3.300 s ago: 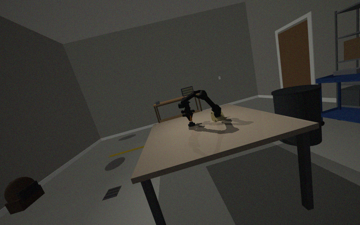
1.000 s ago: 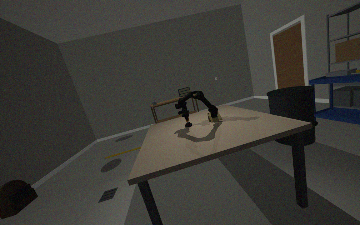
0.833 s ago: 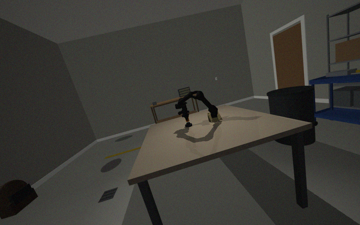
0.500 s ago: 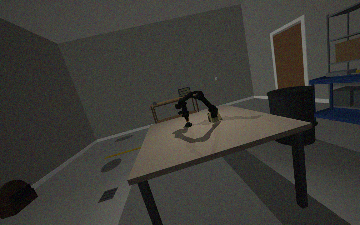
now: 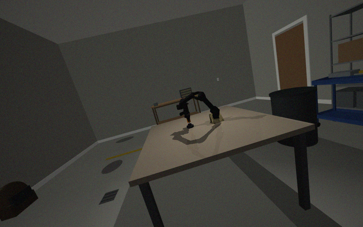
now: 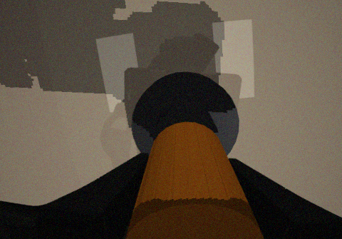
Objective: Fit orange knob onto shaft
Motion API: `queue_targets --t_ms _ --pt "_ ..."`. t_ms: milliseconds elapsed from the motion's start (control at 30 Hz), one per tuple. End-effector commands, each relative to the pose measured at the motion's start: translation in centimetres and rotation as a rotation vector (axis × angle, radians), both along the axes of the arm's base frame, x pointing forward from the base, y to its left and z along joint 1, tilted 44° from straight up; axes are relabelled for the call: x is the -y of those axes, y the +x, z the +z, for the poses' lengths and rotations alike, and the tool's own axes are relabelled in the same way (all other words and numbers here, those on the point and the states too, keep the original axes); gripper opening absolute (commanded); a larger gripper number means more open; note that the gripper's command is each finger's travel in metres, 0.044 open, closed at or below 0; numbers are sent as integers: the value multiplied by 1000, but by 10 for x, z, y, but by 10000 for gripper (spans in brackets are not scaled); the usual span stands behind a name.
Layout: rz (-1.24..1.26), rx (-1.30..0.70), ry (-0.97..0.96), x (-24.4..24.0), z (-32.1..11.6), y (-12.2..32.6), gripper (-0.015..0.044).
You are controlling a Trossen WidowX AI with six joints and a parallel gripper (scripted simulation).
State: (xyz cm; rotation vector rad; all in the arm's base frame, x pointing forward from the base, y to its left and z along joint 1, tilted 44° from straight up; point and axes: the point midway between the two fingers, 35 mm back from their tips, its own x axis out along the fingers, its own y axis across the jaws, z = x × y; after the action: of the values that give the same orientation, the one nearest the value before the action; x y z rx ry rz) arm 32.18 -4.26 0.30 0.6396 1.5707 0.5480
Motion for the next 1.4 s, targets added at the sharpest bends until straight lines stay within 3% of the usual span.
queue_targets --t_ms 0,867,1100,1367 --pt "51 48 3 0 -2 -1 0" --pt "51 48 3 0 1 0 0" --pt "196 184 14 0 0 0 0" --pt "204 191 14 -2 -3 -1 0"
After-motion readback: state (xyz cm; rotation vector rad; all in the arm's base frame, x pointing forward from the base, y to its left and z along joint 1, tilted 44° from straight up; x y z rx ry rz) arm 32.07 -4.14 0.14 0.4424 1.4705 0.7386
